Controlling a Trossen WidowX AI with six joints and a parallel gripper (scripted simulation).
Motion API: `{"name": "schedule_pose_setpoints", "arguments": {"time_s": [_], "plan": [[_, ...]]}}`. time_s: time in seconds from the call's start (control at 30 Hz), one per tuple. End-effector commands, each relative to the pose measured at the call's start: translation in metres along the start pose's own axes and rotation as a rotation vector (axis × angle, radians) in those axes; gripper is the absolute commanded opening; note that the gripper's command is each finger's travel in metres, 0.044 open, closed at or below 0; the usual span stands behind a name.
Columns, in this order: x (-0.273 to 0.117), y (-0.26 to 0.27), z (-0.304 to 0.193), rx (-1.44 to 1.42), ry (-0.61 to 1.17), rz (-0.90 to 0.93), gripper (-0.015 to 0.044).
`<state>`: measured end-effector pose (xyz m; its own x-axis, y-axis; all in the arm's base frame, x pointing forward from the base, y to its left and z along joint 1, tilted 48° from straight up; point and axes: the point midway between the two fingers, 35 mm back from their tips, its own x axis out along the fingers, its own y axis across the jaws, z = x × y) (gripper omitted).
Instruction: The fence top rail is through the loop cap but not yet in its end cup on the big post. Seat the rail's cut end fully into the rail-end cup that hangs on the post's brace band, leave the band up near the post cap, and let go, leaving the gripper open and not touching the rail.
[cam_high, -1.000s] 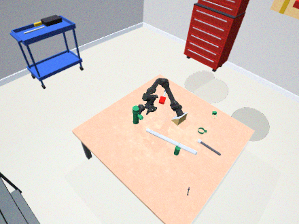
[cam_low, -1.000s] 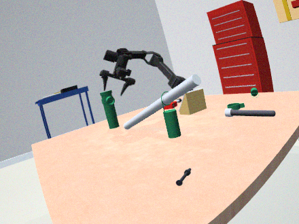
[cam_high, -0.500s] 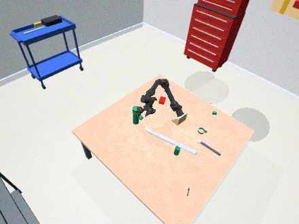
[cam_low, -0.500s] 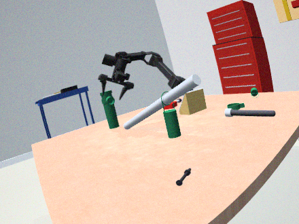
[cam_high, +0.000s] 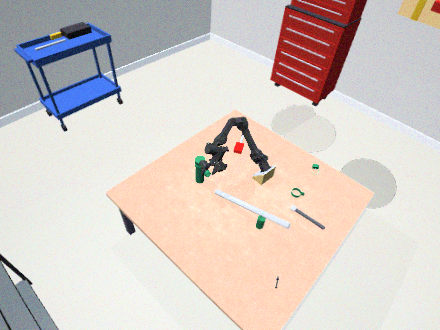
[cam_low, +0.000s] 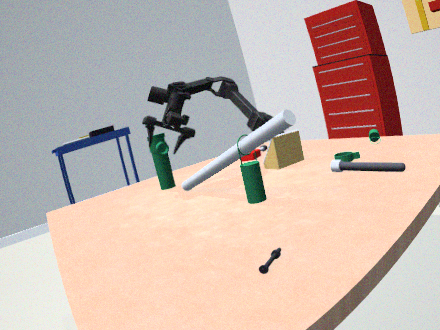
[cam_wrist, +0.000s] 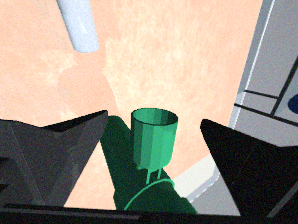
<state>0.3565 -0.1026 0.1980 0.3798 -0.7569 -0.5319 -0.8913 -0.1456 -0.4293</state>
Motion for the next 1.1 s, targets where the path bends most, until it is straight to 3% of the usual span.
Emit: {"name": "schedule_pose_setpoints", "arguments": {"time_s": [0.0,0.33,0.77,0.87,0.97,1.07], "plan": [[0.008,0.001,0.001,-0.007,-0.002,0.000,0.0440],[0.022,0.002,-0.001,-0.007,0.002,-0.003,0.0440],[0.022,0.002,-0.001,-0.007,0.002,-0.003,0.0099],[0.022,0.002,-0.001,-0.007,0.002,-0.003,0.0079],[0.021,0.004,-0.001,-0.029,-0.011,-0.003,0.0000],[0.019,0.006,-0.001,-0.051,-0.024,-0.003,0.0000]]}}
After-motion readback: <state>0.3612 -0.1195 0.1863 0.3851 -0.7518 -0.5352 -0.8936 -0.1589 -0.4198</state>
